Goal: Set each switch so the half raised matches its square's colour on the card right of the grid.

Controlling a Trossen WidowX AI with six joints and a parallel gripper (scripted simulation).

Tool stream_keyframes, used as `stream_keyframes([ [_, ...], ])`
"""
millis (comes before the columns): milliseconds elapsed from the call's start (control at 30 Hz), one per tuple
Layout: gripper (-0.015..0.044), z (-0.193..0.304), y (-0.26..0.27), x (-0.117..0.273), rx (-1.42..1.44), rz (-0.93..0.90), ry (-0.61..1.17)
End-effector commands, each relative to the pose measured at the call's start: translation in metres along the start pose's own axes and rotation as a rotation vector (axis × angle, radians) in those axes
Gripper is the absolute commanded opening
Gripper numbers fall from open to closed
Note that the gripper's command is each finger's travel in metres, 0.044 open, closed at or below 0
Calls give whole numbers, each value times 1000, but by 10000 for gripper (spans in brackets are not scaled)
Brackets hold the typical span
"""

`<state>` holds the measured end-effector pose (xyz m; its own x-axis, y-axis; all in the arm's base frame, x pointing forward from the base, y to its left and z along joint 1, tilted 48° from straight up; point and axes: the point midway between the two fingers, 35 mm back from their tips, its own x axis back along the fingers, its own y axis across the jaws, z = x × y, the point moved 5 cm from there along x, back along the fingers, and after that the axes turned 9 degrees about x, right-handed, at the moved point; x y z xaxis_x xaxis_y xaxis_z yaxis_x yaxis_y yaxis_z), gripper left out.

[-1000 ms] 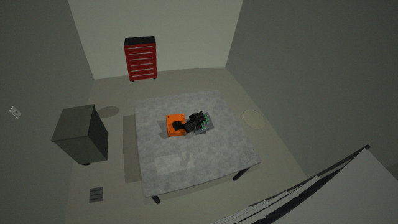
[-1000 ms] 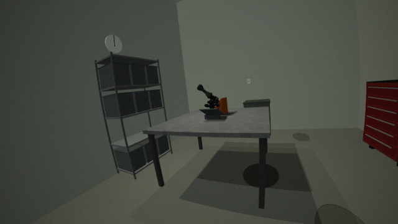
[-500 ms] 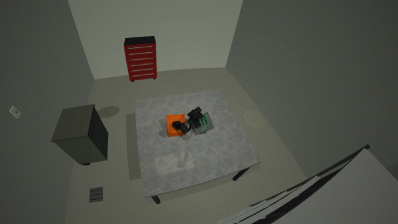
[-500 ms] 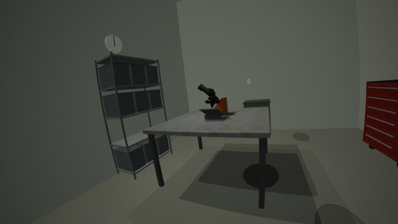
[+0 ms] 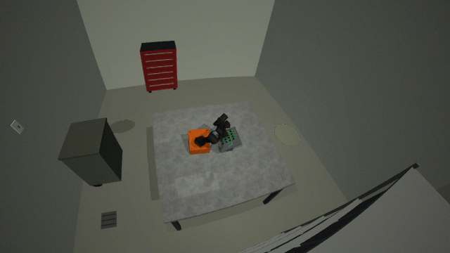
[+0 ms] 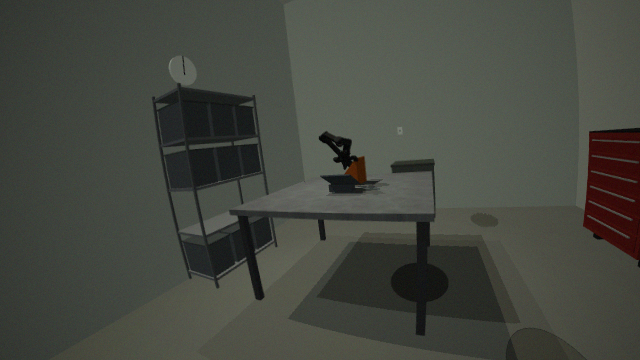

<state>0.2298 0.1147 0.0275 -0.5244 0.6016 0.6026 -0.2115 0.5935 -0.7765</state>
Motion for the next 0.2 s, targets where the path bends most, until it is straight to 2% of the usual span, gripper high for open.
stream_keyframes([
  [0,0,-3,1,1,-10,0,-1],
  [167,0,-3,1,1,-10,0,-1],
])
